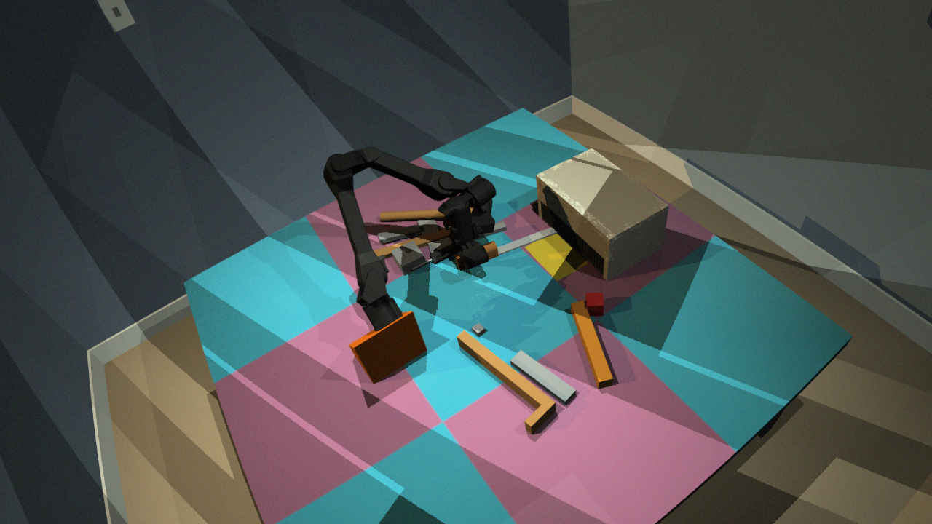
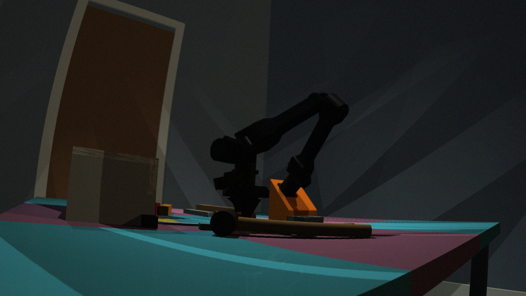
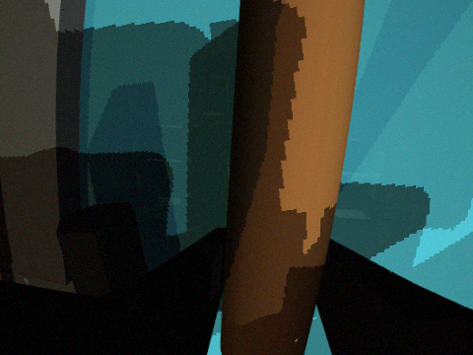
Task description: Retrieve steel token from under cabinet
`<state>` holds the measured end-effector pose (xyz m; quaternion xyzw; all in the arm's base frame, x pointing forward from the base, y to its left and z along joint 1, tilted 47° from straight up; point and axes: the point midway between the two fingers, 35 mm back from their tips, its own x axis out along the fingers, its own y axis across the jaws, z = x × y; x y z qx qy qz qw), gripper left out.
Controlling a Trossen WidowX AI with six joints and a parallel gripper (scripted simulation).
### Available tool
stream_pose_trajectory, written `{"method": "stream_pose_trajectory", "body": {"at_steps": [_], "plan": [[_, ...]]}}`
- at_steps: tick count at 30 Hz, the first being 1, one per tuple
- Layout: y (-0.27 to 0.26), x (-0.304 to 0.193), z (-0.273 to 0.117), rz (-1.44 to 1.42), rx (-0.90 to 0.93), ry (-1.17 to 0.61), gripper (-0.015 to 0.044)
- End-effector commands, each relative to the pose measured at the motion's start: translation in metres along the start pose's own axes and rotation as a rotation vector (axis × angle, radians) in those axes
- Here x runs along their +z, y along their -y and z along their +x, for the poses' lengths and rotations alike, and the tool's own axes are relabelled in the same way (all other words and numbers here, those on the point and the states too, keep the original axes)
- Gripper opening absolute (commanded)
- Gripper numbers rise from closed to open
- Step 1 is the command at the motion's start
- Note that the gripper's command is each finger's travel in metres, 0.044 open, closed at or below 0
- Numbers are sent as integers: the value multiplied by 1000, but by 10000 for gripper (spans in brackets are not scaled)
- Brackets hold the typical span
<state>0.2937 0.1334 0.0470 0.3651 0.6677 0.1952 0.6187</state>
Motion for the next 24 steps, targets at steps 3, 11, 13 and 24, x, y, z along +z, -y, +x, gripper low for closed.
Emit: {"method": "stream_pose_trajectory", "body": {"at_steps": [3,11,13,24], "plan": [[0,-9,1,5,-2,-3,0],[0,-19,1,5,-2,-4,0],[0,-22,1,5,-2,-4,0],[0,-35,1,6,-2,-4,0]]}}
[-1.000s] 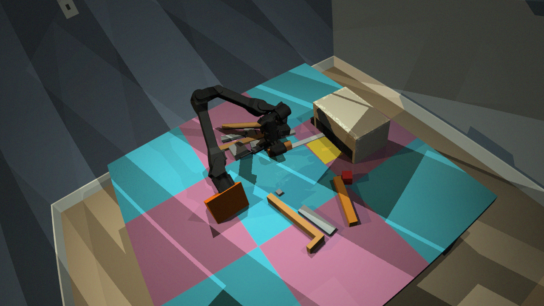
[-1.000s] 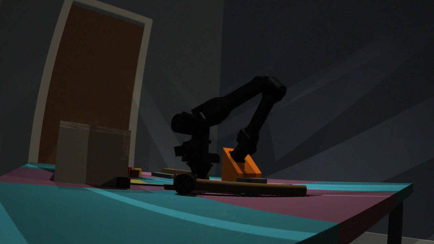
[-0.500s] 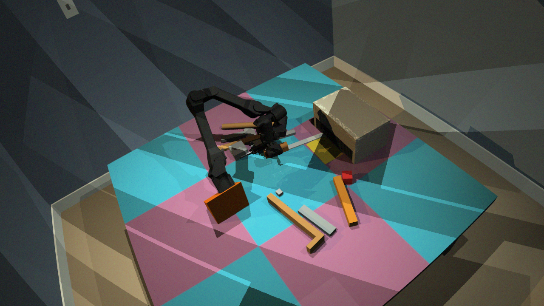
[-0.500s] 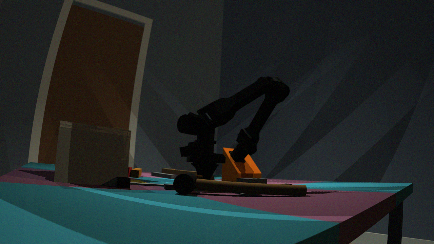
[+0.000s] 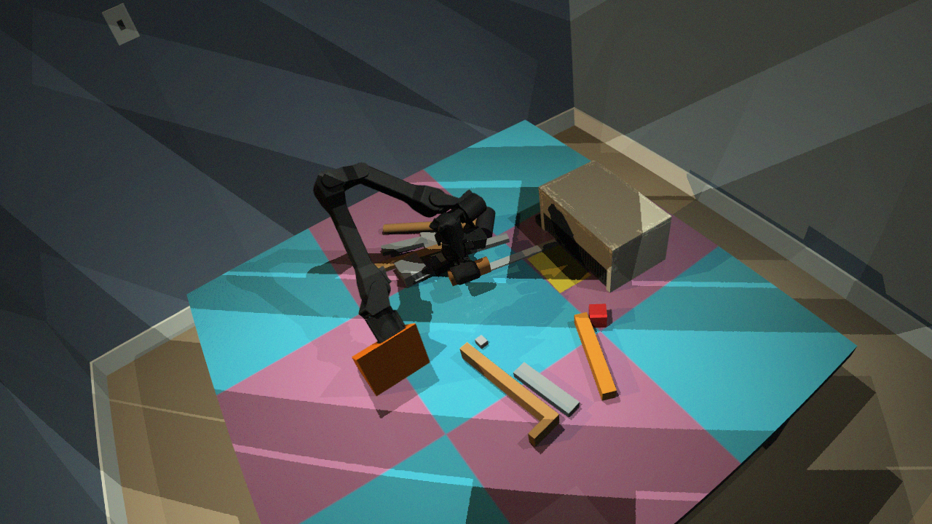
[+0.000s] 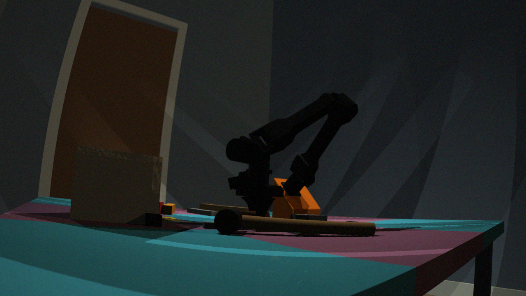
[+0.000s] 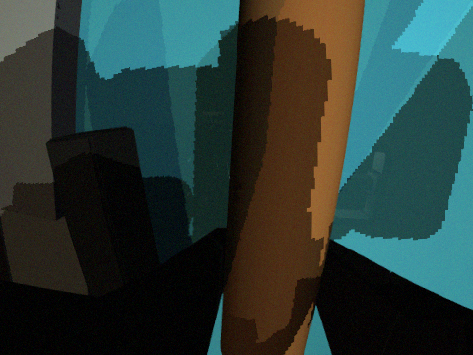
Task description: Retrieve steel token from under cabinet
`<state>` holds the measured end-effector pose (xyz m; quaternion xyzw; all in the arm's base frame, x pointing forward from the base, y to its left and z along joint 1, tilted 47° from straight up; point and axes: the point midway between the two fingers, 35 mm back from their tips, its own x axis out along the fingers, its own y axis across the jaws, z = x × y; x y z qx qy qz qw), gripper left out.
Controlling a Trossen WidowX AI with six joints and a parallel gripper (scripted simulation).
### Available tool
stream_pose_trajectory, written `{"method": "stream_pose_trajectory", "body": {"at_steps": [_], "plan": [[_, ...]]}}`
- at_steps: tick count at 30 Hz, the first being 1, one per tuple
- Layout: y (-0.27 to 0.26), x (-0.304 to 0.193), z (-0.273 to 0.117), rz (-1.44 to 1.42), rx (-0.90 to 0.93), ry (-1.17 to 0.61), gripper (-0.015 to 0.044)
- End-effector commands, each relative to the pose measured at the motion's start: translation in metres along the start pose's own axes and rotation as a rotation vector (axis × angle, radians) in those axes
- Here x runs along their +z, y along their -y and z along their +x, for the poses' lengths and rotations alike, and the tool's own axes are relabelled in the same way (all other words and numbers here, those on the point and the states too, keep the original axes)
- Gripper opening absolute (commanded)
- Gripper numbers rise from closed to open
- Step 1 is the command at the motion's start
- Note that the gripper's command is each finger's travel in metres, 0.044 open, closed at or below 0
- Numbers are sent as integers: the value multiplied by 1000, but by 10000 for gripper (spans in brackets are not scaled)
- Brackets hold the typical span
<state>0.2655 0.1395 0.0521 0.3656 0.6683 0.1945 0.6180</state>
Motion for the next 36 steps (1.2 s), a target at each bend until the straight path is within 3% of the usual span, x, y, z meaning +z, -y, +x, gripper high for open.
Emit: {"method": "stream_pose_trajectory", "body": {"at_steps": [1,36], "plan": [[0,-7,1,4,-1,-3,0],[-1,-15,-2,-145,0,-2,0]]}}
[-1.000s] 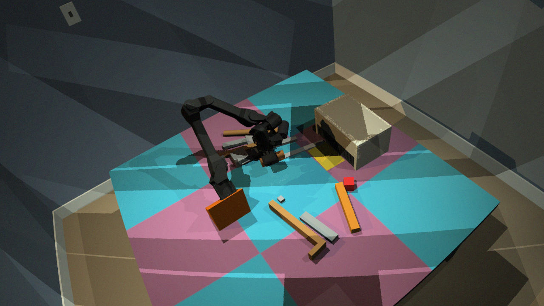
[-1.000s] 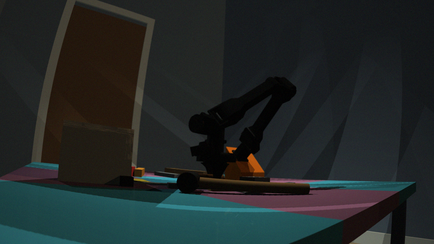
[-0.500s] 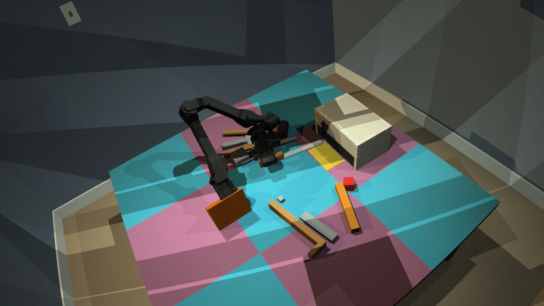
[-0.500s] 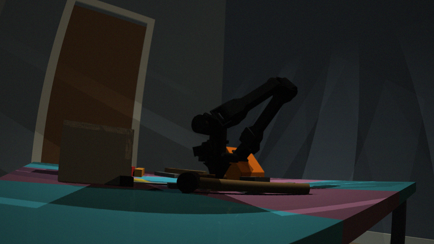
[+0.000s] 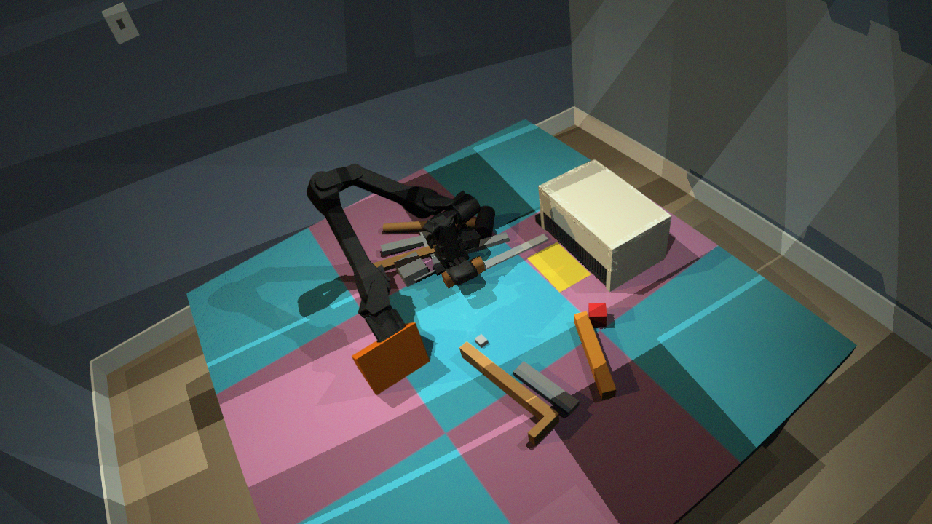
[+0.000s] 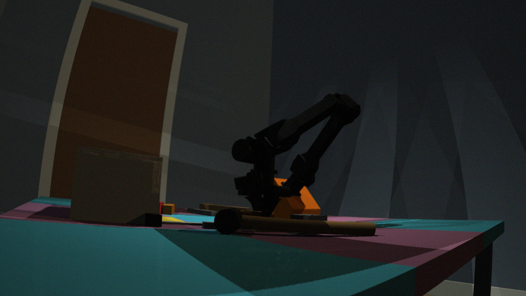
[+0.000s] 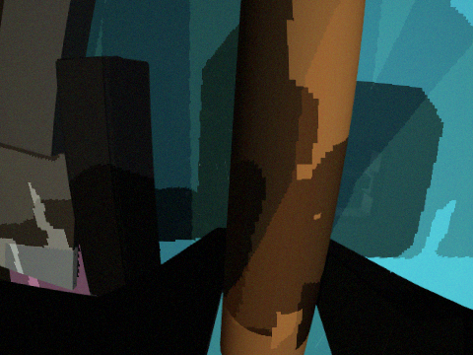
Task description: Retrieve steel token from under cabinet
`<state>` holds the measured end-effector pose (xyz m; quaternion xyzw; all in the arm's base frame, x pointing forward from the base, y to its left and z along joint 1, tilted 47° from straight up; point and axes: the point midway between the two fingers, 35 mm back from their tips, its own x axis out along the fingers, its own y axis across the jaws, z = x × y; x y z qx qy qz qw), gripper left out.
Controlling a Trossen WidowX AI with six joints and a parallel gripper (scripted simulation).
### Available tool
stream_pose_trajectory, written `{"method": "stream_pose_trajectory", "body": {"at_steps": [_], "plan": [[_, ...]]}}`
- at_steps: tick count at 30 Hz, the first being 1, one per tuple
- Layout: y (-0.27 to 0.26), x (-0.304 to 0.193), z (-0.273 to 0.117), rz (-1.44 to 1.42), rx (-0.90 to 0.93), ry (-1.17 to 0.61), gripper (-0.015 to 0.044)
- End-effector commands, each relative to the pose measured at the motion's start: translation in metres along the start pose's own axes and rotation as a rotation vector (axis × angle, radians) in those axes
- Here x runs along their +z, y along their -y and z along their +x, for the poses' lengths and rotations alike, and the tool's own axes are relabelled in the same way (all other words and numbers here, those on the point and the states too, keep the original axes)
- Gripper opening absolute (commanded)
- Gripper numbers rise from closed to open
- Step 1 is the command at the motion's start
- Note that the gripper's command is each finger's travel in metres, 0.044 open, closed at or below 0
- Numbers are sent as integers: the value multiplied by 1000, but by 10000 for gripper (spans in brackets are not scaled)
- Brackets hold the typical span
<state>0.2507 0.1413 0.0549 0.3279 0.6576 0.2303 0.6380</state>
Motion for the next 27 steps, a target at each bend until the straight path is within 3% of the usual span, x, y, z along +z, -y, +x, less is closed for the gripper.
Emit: {"method": "stream_pose_trajectory", "body": {"at_steps": [1,27], "plan": [[-1,0,-1,-40,6,0,0],[-2,1,-2,-240,6,-1,0]]}}
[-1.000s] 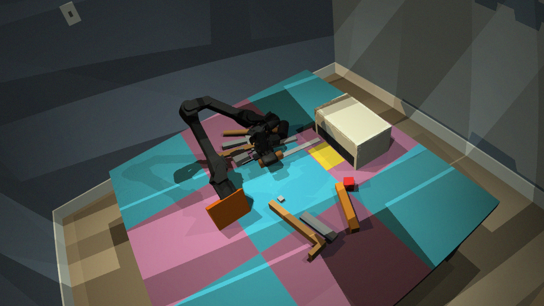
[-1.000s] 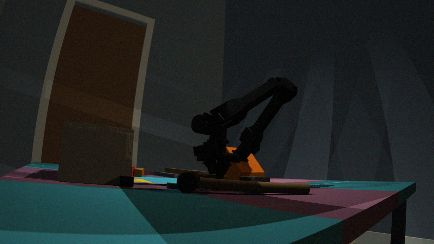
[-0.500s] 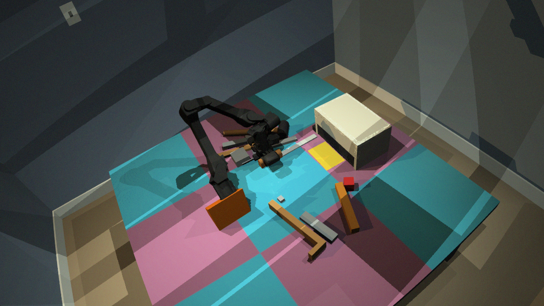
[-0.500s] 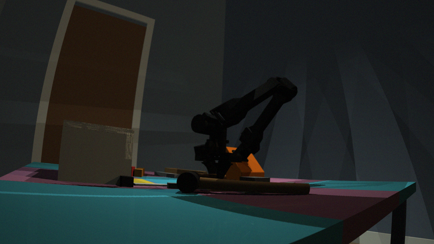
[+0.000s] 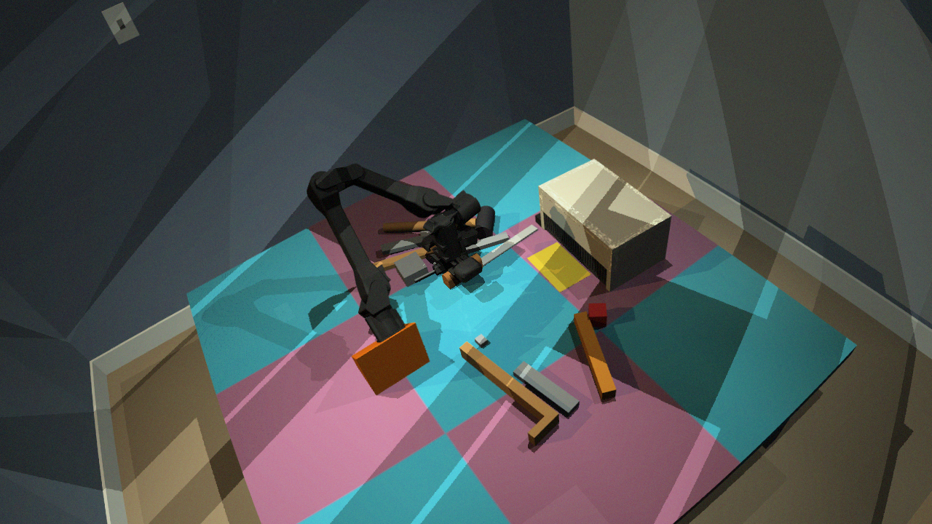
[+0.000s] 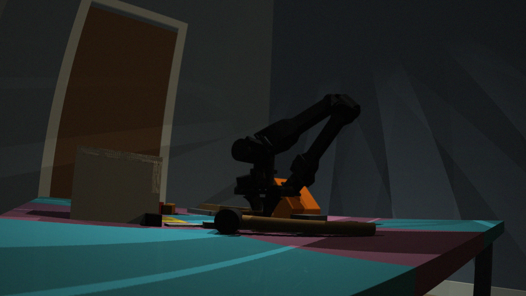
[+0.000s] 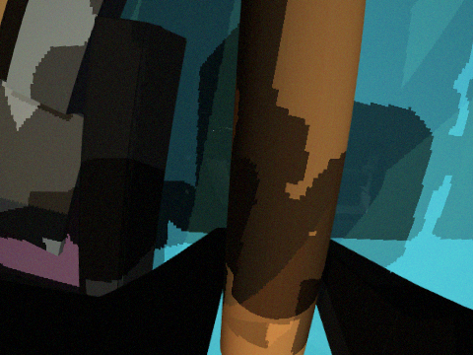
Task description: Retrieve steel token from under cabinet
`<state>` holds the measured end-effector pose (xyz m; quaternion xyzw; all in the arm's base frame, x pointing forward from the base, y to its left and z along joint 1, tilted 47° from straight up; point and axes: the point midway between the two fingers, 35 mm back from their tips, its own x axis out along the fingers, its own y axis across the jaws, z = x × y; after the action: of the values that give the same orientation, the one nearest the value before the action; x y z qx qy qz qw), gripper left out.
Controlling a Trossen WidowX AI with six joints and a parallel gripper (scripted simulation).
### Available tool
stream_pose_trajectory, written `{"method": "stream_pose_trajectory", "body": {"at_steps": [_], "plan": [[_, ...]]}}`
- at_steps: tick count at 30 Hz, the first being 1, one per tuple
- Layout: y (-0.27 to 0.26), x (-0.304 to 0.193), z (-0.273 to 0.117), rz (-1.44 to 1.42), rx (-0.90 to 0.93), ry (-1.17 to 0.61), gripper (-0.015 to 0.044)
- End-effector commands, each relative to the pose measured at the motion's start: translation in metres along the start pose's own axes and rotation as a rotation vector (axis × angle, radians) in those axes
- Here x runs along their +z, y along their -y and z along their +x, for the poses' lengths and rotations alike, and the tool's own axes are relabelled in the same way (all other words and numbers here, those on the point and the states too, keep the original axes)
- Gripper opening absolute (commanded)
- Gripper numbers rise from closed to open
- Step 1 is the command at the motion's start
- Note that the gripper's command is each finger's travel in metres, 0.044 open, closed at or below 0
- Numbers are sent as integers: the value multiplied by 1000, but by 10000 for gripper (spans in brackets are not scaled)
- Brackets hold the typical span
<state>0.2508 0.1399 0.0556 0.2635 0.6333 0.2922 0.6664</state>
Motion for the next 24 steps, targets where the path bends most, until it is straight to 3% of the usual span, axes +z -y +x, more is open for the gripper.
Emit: {"method": "stream_pose_trajectory", "body": {"at_steps": [1,24], "plan": [[-2,1,0,-54,8,2,0],[-3,1,-1,-235,8,2,0]]}}
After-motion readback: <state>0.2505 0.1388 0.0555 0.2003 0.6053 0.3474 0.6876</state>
